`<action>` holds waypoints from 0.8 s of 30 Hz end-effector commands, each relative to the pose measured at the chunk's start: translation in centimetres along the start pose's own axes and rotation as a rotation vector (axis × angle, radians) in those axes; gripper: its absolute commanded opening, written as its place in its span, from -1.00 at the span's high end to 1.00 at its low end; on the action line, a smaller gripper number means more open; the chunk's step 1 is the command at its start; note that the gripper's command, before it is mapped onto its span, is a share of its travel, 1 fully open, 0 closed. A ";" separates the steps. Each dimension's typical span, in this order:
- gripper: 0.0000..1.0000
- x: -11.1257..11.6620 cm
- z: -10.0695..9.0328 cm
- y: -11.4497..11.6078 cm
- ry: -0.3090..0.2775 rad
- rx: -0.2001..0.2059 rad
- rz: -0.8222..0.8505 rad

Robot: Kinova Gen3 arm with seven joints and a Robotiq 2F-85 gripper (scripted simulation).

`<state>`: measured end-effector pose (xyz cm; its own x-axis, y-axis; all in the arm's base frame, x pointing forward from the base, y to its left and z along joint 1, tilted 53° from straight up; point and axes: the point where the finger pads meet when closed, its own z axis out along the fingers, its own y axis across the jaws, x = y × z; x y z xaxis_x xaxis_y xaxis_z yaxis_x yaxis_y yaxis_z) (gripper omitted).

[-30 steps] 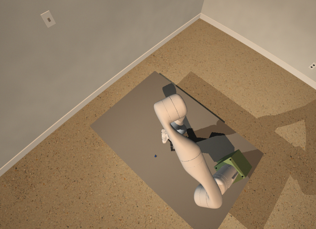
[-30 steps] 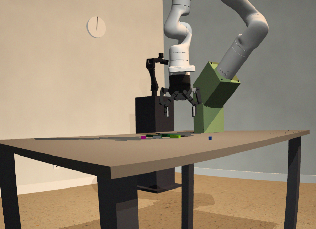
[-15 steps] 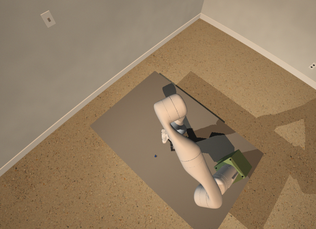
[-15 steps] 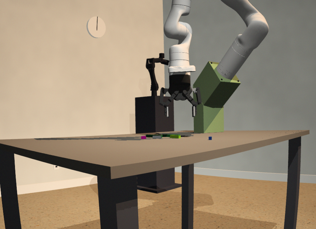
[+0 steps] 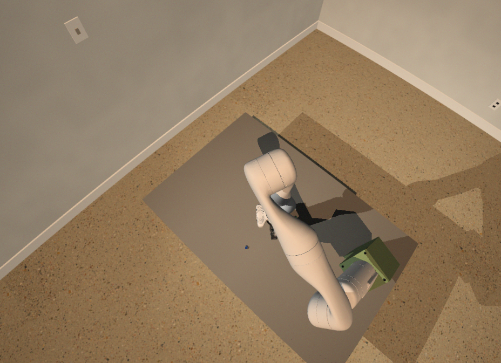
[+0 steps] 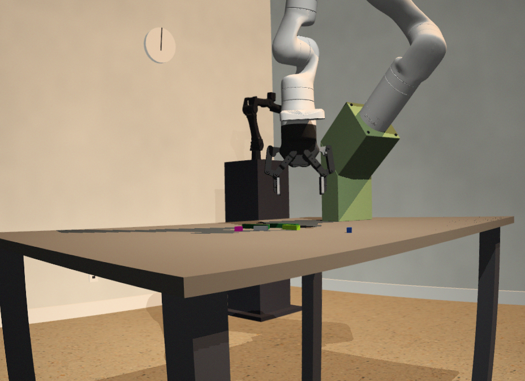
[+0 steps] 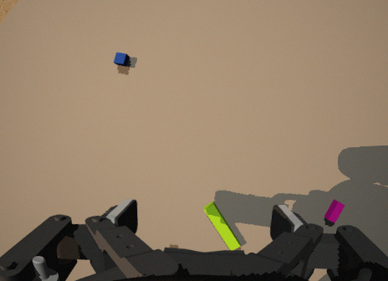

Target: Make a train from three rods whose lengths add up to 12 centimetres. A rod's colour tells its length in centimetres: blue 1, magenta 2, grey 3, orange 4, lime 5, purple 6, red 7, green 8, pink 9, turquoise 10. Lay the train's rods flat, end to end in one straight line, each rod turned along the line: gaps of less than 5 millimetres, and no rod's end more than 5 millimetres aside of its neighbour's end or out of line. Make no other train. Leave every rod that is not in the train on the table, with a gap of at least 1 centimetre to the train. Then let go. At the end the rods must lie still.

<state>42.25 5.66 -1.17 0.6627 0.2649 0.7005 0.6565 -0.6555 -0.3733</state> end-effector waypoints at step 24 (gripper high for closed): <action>-1.00 0.9 0.0 0.0 0.006 -0.009 0.095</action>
<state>42.65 5.86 -0.75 0.7141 0.2036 0.6698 0.5953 -0.6799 -0.4281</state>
